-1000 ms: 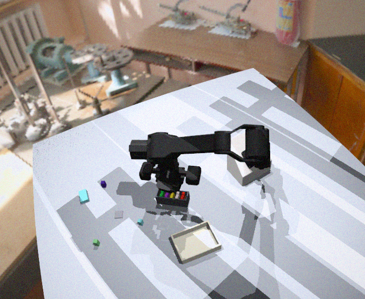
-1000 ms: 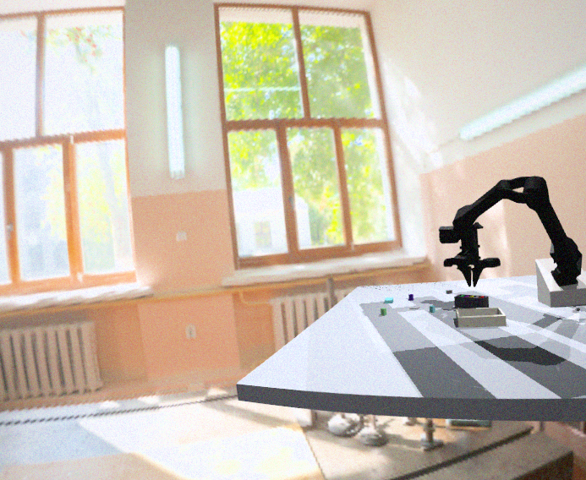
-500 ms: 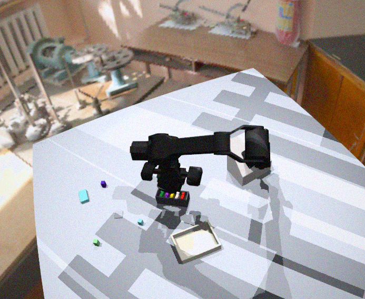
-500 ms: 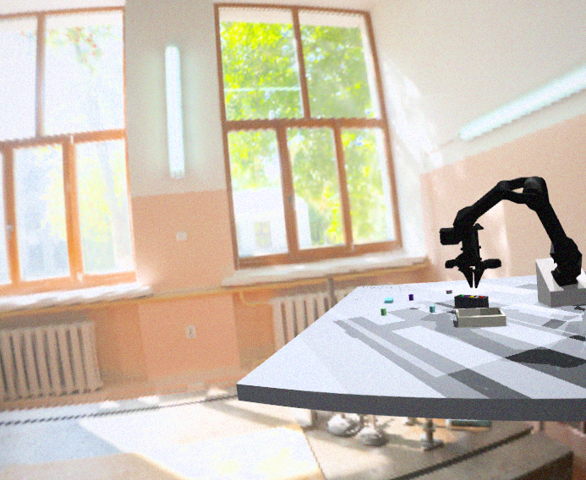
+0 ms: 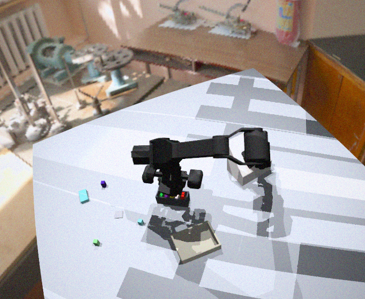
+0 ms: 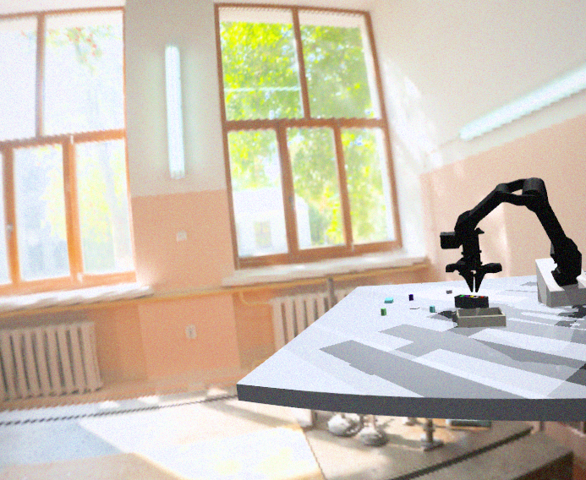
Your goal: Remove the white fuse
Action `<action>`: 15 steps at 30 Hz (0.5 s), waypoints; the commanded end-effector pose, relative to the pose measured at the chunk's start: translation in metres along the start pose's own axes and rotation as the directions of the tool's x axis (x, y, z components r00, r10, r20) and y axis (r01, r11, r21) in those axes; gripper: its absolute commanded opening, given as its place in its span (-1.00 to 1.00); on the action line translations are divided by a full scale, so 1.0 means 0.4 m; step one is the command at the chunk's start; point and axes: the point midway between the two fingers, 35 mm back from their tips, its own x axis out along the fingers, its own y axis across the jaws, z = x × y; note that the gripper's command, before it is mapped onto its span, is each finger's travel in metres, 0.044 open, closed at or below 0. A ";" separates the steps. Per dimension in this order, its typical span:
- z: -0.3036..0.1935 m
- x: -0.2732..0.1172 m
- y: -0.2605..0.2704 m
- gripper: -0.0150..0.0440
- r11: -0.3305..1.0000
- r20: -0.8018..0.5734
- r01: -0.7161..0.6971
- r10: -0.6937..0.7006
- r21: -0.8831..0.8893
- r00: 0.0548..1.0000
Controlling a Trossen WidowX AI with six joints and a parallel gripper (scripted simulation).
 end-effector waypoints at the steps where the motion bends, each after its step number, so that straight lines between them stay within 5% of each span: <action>1: -0.001 0.014 0.006 -0.26 1.000 0.002 -0.007 0.007 0.005 1.000; 15: -0.001 0.030 0.009 -0.26 1.000 0.003 -0.008 0.008 0.005 1.000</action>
